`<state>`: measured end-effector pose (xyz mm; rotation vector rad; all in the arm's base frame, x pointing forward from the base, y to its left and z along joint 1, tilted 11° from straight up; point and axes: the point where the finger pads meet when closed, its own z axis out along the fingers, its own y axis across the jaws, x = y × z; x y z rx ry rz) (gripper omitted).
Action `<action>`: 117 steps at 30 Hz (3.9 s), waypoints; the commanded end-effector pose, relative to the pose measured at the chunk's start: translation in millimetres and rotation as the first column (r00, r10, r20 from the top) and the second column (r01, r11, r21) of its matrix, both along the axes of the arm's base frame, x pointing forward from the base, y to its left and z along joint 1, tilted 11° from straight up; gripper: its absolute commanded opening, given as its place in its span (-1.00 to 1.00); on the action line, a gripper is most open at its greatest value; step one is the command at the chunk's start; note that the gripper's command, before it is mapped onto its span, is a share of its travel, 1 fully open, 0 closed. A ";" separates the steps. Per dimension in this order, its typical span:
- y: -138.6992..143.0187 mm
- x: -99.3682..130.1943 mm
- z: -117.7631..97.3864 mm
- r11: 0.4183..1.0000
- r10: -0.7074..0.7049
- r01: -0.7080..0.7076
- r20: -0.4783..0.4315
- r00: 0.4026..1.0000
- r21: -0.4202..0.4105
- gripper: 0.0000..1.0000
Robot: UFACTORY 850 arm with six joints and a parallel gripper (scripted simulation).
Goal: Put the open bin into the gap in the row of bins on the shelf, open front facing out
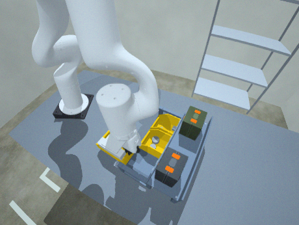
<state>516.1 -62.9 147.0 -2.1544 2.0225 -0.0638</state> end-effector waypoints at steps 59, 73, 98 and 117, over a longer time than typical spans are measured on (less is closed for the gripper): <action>0.8 17.4 1.9 1.000 -0.006 0.006 0.061 0.998 0.004 -1.00; 0.8 16.3 1.6 1.000 -0.009 0.008 0.091 0.996 0.006 -1.00; 0.8 15.3 1.2 1.000 -0.011 0.010 0.116 0.993 0.008 -1.00; 0.7 15.4 1.2 1.000 -0.011 0.011 0.115 0.993 0.008 -0.32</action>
